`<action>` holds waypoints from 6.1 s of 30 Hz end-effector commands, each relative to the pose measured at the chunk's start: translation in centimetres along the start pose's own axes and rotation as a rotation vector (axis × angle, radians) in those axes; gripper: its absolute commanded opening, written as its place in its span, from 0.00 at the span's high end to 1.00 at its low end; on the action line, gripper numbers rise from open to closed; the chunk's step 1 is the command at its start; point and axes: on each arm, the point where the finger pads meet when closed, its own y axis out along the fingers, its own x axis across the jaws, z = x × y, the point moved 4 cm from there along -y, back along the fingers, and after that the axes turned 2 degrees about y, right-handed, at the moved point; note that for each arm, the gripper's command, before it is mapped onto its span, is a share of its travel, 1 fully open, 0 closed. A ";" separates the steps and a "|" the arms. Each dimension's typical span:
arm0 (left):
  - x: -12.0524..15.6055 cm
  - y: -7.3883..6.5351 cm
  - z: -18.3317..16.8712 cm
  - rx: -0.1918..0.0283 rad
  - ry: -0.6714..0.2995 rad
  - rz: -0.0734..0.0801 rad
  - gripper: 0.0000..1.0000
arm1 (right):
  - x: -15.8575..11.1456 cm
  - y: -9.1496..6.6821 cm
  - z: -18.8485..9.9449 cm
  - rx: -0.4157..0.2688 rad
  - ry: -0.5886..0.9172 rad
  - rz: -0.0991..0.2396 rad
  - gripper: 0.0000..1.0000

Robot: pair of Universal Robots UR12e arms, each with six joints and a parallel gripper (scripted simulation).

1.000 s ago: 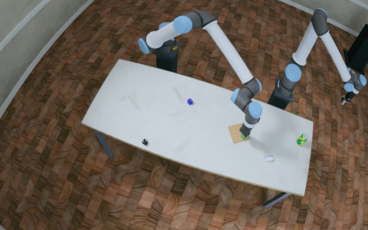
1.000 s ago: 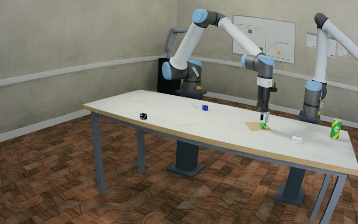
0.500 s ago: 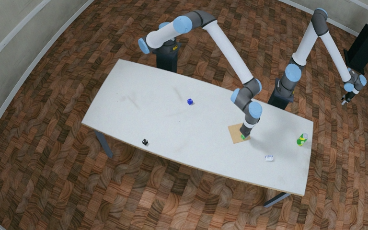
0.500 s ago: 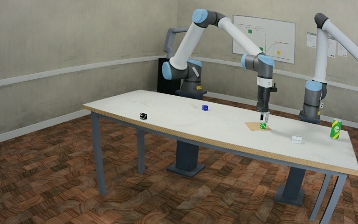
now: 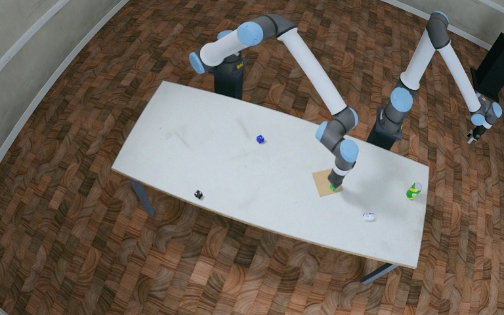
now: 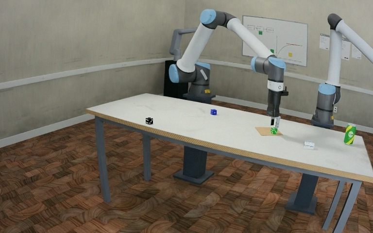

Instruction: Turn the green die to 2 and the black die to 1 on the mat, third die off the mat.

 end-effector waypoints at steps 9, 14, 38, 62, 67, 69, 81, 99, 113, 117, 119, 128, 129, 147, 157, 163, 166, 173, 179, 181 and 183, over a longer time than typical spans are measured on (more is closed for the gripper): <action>0.2 0.2 0.1 0.002 -0.002 -0.001 0.00 | -0.1 0.0 -0.2 -0.001 0.000 0.000 0.13; 0.2 0.2 0.1 0.002 -0.002 -0.001 0.00 | -0.1 -0.8 -0.2 -0.001 0.000 0.000 0.13; 0.2 0.2 0.1 0.002 -0.002 -0.001 0.00 | -0.1 -4.0 -0.1 -0.013 0.001 0.000 0.13; 0.2 0.2 0.1 0.002 -0.002 -0.001 0.00 | -0.2 -3.8 1.2 -0.276 0.001 -0.008 0.13; 0.2 0.2 0.1 0.002 -0.002 -0.001 0.00 | -0.2 -3.6 1.5 -0.337 0.003 -0.007 0.13; 0.2 0.2 0.1 0.002 -0.002 -0.001 0.00 | -0.2 -3.5 1.6 -0.359 0.004 -0.007 0.13; 0.2 0.2 0.1 0.002 -0.002 -0.001 0.00 | -0.2 -3.4 2.4 -0.524 0.000 -0.018 0.13; 0.2 0.2 0.1 0.002 -0.002 -0.001 0.00 | -0.2 -2.6 3.4 -0.778 0.001 -0.026 0.13; 0.2 0.2 0.1 0.002 -0.002 -0.001 0.00 | -0.2 -2.5 3.5 -0.786 0.000 -0.027 0.13; 0.2 0.2 0.1 0.002 -0.002 -0.001 0.00 | -0.2 -2.5 3.5 -0.786 0.000 -0.027 0.13; 0.2 0.2 0.1 0.002 -0.002 -0.001 0.00 | -0.2 -2.5 3.5 -0.786 0.000 -0.027 0.13; 0.2 0.2 0.1 0.002 -0.002 -0.001 0.00 | -0.2 -2.2 3.5 -0.786 0.000 -0.027 0.13; 0.2 0.2 0.1 0.002 -0.002 -0.001 0.00 | -0.2 -2.1 3.5 -0.786 0.000 -0.027 0.13; 0.2 0.2 0.1 0.002 -0.002 -0.001 0.00 | -0.2 0.4 3.5 -0.786 0.000 -0.027 0.13; 0.2 0.2 0.1 0.002 -0.002 -0.001 0.00 | -0.2 2.0 3.5 -0.786 0.000 -0.027 0.13; 0.2 0.2 0.1 0.002 -0.002 -0.001 0.00 | -0.2 3.0 3.5 -0.786 0.000 -0.027 0.13; 0.2 0.2 0.1 0.002 -0.002 -0.001 0.00 | -0.2 3.4 3.5 -0.786 0.000 -0.027 0.13; 0.2 0.2 0.1 0.002 -0.002 -0.001 0.00 | -0.2 4.0 3.5 -0.786 0.000 -0.027 0.13; 0.2 0.2 0.1 0.002 -0.002 -0.001 0.00 | -0.2 4.4 3.5 -0.786 0.000 -0.027 0.13; 0.2 0.2 0.1 0.002 -0.002 -0.001 0.00 | -0.2 4.4 3.5 -0.786 0.000 -0.027 0.13; 0.2 0.2 0.1 0.002 -0.002 -0.001 0.00 | -0.2 4.4 3.5 -0.786 0.000 -0.027 0.13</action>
